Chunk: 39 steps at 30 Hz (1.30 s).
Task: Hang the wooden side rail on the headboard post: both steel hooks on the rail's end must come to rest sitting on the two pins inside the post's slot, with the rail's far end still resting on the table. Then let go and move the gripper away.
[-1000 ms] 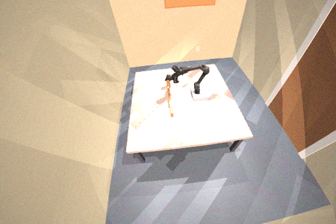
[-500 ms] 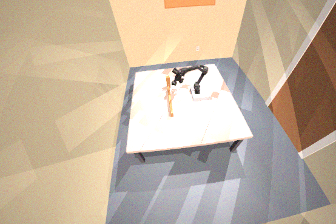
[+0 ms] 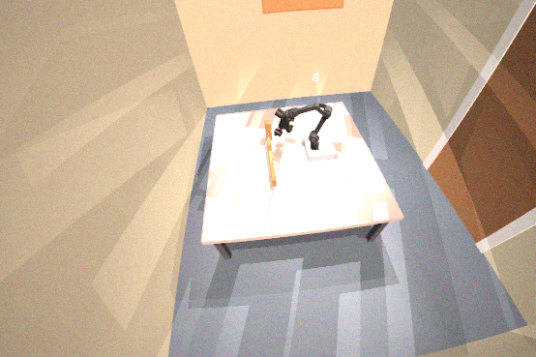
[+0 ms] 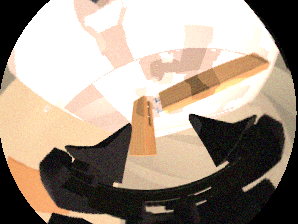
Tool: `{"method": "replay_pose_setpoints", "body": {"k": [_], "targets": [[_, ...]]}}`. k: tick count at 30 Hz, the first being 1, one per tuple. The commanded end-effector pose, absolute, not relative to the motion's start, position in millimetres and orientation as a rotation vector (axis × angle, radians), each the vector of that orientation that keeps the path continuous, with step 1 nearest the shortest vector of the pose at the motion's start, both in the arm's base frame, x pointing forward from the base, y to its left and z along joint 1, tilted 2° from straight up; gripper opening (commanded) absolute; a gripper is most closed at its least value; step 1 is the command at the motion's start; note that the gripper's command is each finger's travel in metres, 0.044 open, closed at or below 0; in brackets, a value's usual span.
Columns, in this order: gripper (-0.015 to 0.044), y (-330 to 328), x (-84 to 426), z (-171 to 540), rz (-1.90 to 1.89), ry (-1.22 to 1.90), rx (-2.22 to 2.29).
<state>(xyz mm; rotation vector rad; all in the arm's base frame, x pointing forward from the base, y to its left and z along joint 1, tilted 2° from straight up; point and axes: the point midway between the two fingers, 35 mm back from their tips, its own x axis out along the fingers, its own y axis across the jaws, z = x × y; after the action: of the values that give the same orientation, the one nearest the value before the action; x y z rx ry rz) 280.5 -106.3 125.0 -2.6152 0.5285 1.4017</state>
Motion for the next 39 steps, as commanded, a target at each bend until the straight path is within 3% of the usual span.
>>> {"method": "replay_pose_setpoints", "body": {"k": [1, 7, 23, 39], "targets": [[0.0440, -107, 280, 124, 1.410, 0.530, -2.618], [0.0440, -107, 281, 124, 1.348, 0.601, -2.552], [0.0440, -107, 287, 118, 0.586, 1.084, -1.805], [0.0440, -103, 291, 118, -0.188, 1.077, -0.997]]}}
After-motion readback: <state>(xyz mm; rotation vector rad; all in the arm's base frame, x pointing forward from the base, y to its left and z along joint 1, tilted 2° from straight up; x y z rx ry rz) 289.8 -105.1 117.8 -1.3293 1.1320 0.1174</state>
